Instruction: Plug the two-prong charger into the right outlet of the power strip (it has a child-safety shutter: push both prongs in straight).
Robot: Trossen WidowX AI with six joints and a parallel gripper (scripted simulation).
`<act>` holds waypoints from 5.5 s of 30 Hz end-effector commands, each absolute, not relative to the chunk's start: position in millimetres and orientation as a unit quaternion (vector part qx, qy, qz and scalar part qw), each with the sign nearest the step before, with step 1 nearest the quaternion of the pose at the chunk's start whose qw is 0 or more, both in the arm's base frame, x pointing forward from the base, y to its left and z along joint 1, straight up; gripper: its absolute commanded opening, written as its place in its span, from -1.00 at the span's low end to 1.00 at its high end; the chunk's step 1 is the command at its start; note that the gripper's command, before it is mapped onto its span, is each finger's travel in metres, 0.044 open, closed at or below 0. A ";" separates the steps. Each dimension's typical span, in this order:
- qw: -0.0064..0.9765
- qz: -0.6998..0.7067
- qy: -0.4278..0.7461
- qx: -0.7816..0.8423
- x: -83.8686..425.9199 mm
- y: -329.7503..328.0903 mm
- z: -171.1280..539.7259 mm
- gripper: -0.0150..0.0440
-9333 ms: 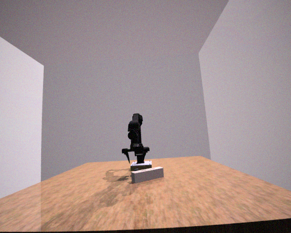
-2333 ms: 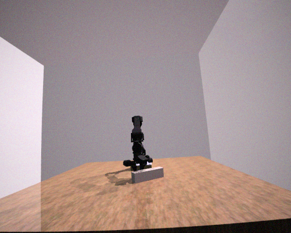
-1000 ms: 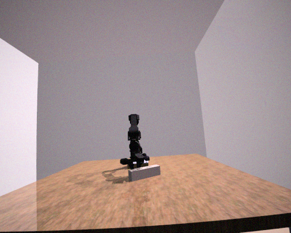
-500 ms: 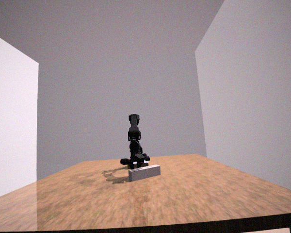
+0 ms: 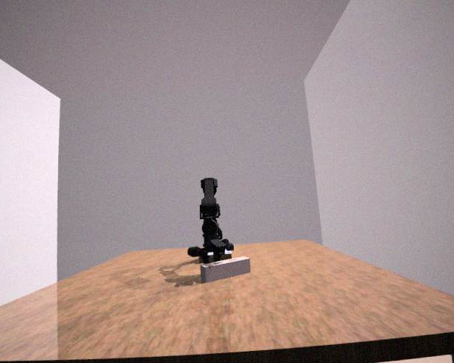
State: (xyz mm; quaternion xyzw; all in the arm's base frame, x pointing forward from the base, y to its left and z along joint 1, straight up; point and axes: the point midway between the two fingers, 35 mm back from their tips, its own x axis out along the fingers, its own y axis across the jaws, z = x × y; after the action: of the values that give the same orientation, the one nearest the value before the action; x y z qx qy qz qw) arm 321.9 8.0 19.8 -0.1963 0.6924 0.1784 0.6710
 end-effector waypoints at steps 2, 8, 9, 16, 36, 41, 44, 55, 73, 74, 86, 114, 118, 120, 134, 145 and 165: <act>0.671 0.176 0.693 -0.196 322.7 8.0 20.1 -0.49; 0.671 0.176 0.693 -0.196 323.7 8.5 20.2 -0.49; 0.671 0.176 0.693 -0.196 323.8 8.6 20.2 -0.49; 0.671 0.176 0.693 -0.196 325.7 9.8 20.6 -0.49; 0.671 0.176 0.693 -0.196 330.6 12.7 20.8 -0.49; 0.672 0.176 0.693 -0.196 331.9 13.5 20.9 -0.49; 0.672 0.176 0.693 -0.196 332.5 13.8 21.0 -0.49; 0.672 0.176 0.692 -0.196 335.3 15.3 21.1 -0.49; 0.672 0.176 0.692 -0.196 341.5 18.9 21.2 -0.49; 0.672 0.176 0.692 -0.196 341.9 19.1 21.2 -0.49; 0.672 0.176 0.692 -0.196 346.0 21.5 20.7 -0.49; 0.661 0.175 0.703 -0.195 337.4 17.5 19.7 -0.05; 0.661 0.175 0.703 -0.195 337.4 17.5 19.7 0.31; 0.661 0.175 0.703 -0.195 337.4 17.5 19.7 0.49; 0.663 0.175 0.701 -0.195 335.5 16.4 19.7 1.00; 0.666 0.176 0.698 -0.195 332.8 14.7 19.7 1.00; 0.671 0.176 0.694 -0.196 327.6 11.8 19.4 1.00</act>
State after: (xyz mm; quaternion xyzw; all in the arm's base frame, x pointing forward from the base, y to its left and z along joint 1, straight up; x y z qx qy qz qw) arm 331.9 12.3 22.5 -0.1961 0.6909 0.1730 0.6740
